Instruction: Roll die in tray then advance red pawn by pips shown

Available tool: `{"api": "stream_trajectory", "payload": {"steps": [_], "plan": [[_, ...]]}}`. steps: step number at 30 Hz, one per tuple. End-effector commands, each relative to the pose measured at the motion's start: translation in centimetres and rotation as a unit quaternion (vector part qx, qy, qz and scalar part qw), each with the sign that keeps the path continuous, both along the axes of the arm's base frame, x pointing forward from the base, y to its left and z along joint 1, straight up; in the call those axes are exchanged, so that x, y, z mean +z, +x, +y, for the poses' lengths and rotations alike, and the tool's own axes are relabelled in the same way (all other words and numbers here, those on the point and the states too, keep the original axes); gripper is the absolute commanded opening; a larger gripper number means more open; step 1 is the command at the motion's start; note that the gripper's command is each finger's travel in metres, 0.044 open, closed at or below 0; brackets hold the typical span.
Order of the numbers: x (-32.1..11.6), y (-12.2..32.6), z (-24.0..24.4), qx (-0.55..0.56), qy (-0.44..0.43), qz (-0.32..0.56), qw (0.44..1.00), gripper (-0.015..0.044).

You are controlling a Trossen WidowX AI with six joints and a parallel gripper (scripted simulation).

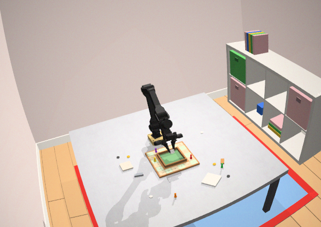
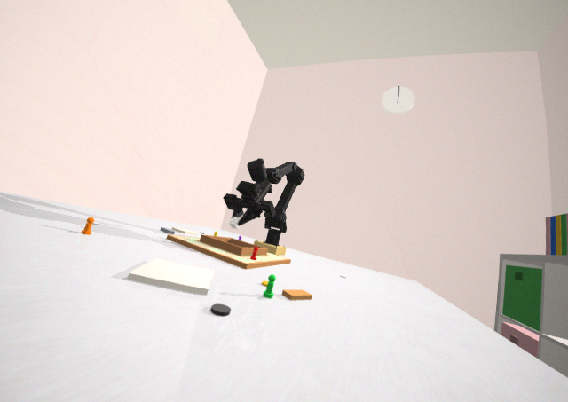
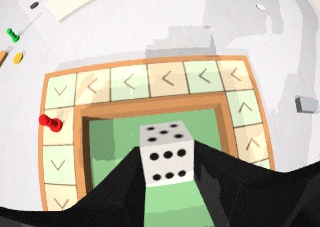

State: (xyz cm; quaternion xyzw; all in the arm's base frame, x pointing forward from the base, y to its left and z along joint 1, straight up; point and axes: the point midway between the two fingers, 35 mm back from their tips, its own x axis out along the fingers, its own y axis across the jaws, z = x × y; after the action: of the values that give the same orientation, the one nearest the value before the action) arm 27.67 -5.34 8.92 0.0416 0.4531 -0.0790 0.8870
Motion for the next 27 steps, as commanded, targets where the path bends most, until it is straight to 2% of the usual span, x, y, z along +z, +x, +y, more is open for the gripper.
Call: {"api": "stream_trajectory", "payload": {"steps": [1,6,15,27], "plan": [[-0.1,0.0,0.0,0.001,-0.010,-0.063,0.998,0.0000],[0.0,-0.1,0.0,0.001,-0.021,-0.121,0.992,0.0000],[3.5,-3.0,0.9,0.001,-0.021,-0.120,0.993,0.0000],[3.3,-3.1,1.0,0.004,-0.020,-0.118,0.993,0.0000]]}}
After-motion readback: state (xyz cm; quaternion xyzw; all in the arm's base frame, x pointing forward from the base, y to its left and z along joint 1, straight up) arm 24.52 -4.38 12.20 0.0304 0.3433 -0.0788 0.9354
